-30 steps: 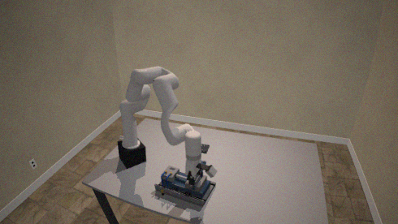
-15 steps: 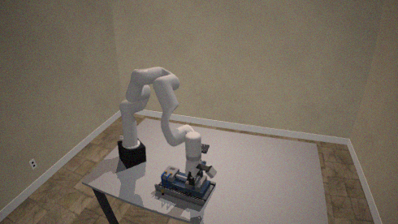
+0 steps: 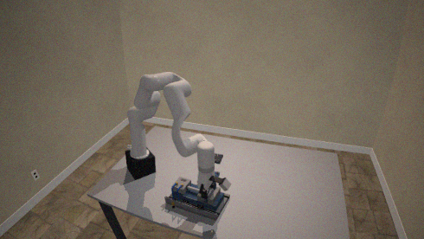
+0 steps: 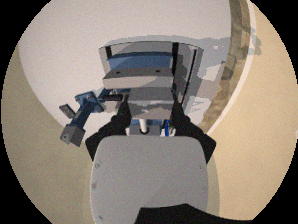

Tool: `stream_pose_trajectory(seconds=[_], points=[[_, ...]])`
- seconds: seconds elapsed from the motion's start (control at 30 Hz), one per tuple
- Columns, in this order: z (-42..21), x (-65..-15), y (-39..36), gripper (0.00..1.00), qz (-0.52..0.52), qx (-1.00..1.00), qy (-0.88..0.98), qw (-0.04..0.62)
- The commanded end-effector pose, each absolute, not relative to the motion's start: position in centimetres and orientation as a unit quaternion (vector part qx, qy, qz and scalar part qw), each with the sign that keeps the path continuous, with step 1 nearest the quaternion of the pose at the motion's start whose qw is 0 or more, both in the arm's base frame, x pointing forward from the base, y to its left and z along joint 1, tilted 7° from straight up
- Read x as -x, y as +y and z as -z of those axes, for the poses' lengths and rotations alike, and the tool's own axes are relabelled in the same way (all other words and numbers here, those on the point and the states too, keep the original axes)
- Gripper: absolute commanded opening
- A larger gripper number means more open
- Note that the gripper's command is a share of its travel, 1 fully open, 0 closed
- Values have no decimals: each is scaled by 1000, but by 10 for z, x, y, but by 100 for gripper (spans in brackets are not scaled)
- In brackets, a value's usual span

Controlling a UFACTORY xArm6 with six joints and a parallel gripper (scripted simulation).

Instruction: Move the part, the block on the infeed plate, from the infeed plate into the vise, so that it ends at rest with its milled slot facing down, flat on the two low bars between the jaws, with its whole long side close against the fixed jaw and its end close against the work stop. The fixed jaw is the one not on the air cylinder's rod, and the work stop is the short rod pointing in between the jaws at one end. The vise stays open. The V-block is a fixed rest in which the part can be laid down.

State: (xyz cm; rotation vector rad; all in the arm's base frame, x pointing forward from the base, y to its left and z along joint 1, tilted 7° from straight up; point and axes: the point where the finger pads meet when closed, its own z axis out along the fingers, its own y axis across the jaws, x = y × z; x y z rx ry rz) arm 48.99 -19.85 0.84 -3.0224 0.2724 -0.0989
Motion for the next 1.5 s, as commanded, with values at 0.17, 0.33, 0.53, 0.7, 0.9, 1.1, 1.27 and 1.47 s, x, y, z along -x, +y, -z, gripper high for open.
stream_pose_trajectory(seconds=[0.17,0.33,0.53,0.7,0.9,1.1,1.27,1.47], points=[[-8,-492,-199,0,35,994,90,52],[-6,-492,-199,0,35,994,90,52],[-5,-492,-199,0,35,994,90,52],[-5,-492,-199,0,35,994,90,52],[-4,-492,-199,0,35,994,90,52],[-4,-492,-199,0,35,994,90,52],[-4,-492,-199,0,35,994,90,52],[-4,-492,-199,0,35,994,90,52]])
